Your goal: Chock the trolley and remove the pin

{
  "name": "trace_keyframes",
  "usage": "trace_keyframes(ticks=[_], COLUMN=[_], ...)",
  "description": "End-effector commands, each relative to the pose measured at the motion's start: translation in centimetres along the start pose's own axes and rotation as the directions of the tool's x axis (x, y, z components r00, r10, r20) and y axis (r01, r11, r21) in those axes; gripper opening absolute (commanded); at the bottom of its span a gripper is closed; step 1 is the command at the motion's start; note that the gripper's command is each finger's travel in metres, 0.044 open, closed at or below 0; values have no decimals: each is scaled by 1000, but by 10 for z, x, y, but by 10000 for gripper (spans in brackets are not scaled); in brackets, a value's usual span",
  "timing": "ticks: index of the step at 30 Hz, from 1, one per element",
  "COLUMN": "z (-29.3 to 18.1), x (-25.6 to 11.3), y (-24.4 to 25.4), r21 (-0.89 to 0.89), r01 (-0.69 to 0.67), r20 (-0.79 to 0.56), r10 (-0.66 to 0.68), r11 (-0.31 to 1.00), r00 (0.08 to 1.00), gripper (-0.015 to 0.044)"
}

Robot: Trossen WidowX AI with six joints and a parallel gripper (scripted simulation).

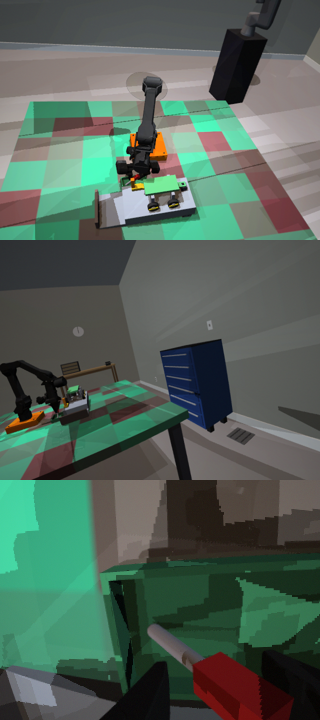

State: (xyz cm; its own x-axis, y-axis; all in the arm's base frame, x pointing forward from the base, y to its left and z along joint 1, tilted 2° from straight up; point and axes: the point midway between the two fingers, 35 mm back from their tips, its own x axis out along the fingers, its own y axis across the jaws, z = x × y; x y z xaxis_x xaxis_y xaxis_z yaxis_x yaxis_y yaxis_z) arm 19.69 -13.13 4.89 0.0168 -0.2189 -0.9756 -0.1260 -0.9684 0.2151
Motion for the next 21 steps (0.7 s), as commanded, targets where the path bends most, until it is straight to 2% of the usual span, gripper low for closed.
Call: trace_keyframes(ticks=[1,21], z=[0,0], x=[1,8], y=[-3,-15], r21=[1,1], r01=[-4,-2], r20=[2,2], r10=[4,2], r11=[1000,1000], r00=[1000,1000], gripper=[190,190])
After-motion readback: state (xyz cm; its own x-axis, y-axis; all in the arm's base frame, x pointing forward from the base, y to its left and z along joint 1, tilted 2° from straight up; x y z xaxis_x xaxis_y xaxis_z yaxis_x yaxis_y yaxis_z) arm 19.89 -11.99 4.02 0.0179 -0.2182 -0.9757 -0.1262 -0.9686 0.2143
